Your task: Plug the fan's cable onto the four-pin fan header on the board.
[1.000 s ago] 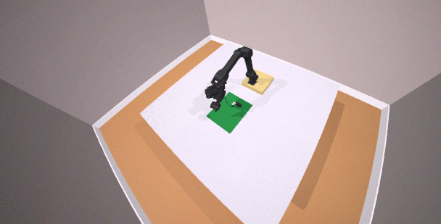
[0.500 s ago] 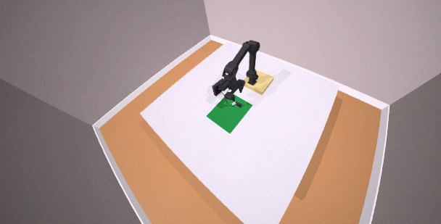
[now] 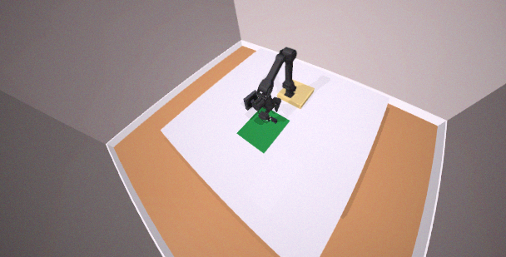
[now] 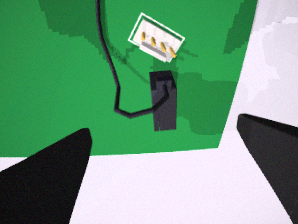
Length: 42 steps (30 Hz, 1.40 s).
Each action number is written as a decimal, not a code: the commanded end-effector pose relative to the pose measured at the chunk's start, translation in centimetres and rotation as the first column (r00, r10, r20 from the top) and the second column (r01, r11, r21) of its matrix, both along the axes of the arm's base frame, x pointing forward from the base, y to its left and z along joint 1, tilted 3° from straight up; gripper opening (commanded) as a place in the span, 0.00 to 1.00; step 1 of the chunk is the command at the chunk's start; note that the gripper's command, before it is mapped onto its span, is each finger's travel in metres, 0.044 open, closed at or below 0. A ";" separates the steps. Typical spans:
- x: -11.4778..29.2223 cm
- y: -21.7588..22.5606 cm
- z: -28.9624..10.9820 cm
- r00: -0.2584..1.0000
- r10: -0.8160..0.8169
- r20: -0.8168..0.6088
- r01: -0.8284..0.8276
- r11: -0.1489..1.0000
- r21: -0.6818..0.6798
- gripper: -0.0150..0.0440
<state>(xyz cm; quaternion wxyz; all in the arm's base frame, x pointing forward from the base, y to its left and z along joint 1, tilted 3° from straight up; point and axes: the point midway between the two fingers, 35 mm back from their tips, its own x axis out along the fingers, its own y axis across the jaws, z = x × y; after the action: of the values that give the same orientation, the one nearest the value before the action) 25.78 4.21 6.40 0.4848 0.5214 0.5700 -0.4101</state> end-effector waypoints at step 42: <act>0.1 -0.2 -3.8 1.000 -0.002 -0.004 0.002 1.000 0.000 0.60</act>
<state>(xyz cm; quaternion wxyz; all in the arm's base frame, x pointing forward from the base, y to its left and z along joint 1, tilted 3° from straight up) 25.82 4.04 2.58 0.4832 0.5210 0.5705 -0.4117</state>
